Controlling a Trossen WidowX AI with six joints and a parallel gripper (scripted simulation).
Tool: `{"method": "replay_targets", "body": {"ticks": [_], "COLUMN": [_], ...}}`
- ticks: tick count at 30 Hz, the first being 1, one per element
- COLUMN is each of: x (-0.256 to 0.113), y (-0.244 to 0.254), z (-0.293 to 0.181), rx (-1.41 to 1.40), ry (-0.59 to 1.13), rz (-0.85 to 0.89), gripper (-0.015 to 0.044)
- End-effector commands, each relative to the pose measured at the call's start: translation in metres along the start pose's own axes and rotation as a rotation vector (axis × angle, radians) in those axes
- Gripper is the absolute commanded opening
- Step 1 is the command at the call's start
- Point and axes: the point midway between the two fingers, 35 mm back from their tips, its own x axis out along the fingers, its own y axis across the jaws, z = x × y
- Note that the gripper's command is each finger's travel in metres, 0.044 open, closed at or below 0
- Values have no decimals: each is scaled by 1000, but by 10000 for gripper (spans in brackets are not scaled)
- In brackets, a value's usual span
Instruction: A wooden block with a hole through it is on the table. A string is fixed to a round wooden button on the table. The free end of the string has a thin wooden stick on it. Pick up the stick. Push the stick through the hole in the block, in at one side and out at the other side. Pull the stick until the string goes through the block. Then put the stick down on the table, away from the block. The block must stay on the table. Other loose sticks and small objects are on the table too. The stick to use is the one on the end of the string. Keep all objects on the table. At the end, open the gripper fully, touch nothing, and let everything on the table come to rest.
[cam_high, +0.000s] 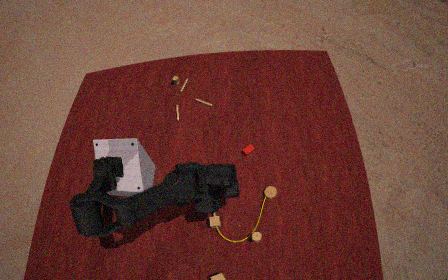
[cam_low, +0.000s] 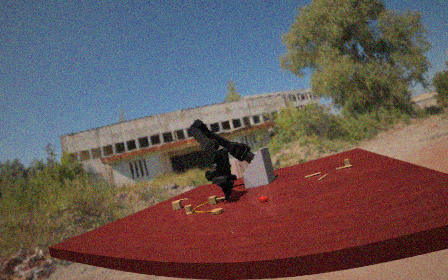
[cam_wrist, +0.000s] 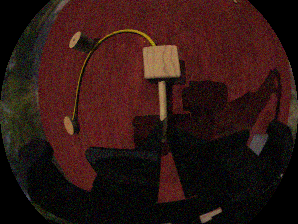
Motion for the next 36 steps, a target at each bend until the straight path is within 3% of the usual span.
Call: {"method": "replay_targets", "body": {"ticks": [1,36], "x": [2,-1], "y": [-3,-5], "z": [-6,-40], "rx": [-2,-8], "ry": [4,7], "rz": [-3,60], "gripper": [0,0]}}
